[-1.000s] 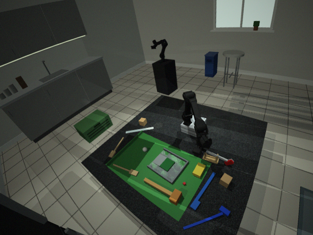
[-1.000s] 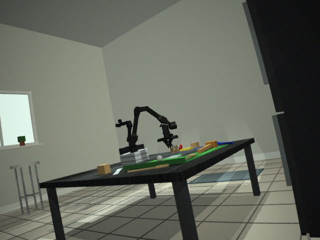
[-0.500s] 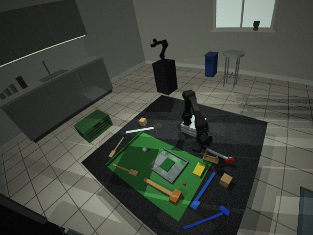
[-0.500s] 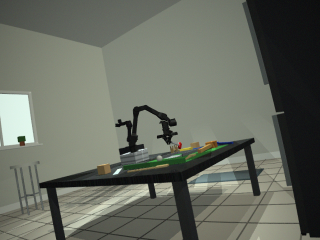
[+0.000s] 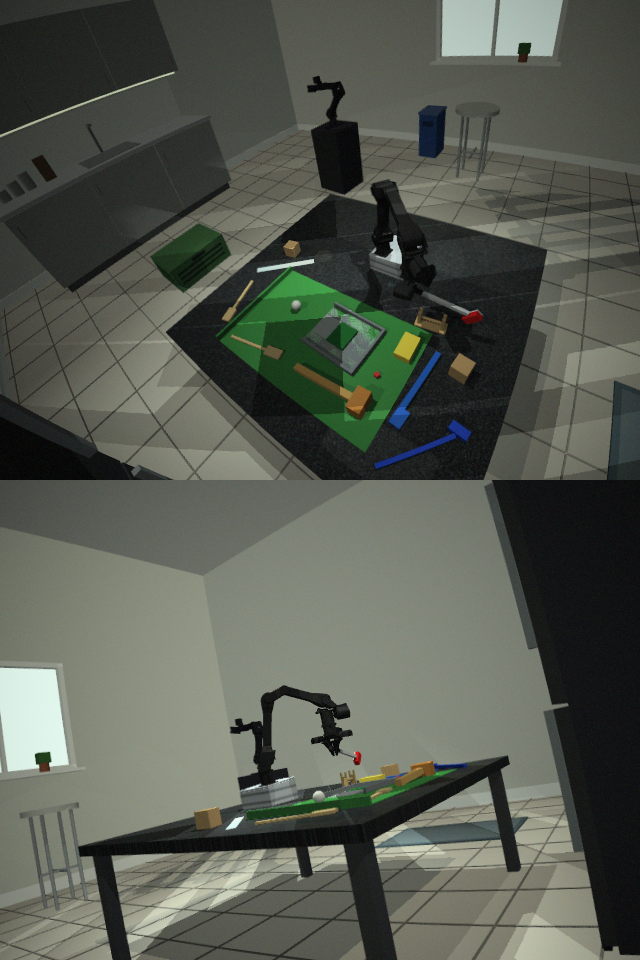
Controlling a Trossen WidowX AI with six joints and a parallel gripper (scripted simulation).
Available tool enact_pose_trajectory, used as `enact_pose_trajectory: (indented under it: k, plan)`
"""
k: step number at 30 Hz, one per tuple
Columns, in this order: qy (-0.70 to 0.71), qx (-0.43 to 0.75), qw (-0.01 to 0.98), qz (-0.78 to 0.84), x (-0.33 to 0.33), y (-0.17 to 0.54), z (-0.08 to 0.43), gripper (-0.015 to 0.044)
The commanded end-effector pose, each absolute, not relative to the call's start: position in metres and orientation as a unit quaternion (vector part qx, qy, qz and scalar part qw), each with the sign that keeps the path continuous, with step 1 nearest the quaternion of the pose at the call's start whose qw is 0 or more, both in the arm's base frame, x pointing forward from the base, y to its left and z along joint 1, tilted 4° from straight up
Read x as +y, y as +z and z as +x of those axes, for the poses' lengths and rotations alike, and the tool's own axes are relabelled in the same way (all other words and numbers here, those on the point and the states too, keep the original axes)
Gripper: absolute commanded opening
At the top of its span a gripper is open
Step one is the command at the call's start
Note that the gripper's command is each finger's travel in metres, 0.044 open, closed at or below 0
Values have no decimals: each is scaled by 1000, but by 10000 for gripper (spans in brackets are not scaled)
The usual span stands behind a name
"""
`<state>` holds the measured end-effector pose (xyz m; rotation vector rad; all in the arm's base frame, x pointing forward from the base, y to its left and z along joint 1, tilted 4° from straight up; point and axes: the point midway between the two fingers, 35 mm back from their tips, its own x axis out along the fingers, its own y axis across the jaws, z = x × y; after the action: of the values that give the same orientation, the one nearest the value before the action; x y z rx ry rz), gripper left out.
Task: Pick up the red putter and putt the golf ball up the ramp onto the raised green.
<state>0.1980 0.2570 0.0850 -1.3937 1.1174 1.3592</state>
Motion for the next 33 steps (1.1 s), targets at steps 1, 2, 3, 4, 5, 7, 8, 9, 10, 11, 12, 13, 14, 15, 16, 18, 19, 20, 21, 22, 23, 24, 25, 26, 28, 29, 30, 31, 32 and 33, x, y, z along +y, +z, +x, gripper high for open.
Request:
enact_pose_trajectory:
  k: [1, 2, 3, 4, 5, 7, 8, 9, 10, 11, 12, 13, 14, 15, 16, 18, 19, 20, 21, 22, 23, 24, 25, 26, 28, 29, 30, 31, 32, 33]
  plan:
    - [537, 459, 446, -550, 251, 85, 206, 0]
    - [532, 464, 452, -545, 247, 85, 210, 0]
    - [528, 470, 458, -540, 244, 85, 214, 0]
    - [523, 475, 464, -535, 240, 86, 217, 0]
    - [518, 480, 470, -529, 236, 86, 221, 0]
    - [509, 490, 481, -520, 228, 87, 229, 0]
    - [504, 494, 486, -516, 224, 87, 233, 0]
    - [500, 498, 490, -512, 220, 87, 237, 0]
    - [495, 502, 495, -507, 216, 87, 241, 0]
    - [491, 507, 500, -503, 211, 88, 244, 0]
    - [486, 511, 504, -499, 207, 88, 248, 0]
    - [481, 515, 509, -495, 202, 88, 251, 0]
    - [477, 519, 513, -490, 198, 88, 255, 0]
    - [472, 523, 518, -486, 193, 89, 258, 0]
    - [467, 527, 522, -481, 189, 89, 262, 0]
    - [457, 535, 532, -472, 179, 89, 268, 0]
    - [452, 538, 537, -467, 175, 90, 271, 0]
    - [447, 542, 541, -462, 170, 90, 274, 0]
    - [441, 546, 546, -457, 165, 90, 277, 0]
    - [436, 550, 550, -452, 160, 90, 280, 0]
    - [431, 553, 555, -447, 155, 91, 283, 0]
    - [426, 557, 559, -442, 150, 91, 285, 0]
    - [420, 561, 564, -437, 145, 91, 288, 0]
    - [415, 564, 568, -432, 140, 91, 290, 0]
    - [404, 571, 576, -423, 129, 92, 295, 0]
    - [399, 575, 580, -418, 124, 92, 297, 0]
    - [394, 578, 583, -413, 119, 92, 299, 0]
    - [388, 581, 587, -409, 113, 93, 301, 0]
    - [383, 584, 591, -404, 108, 93, 303, 0]
    - [377, 588, 594, -399, 103, 93, 304, 0]
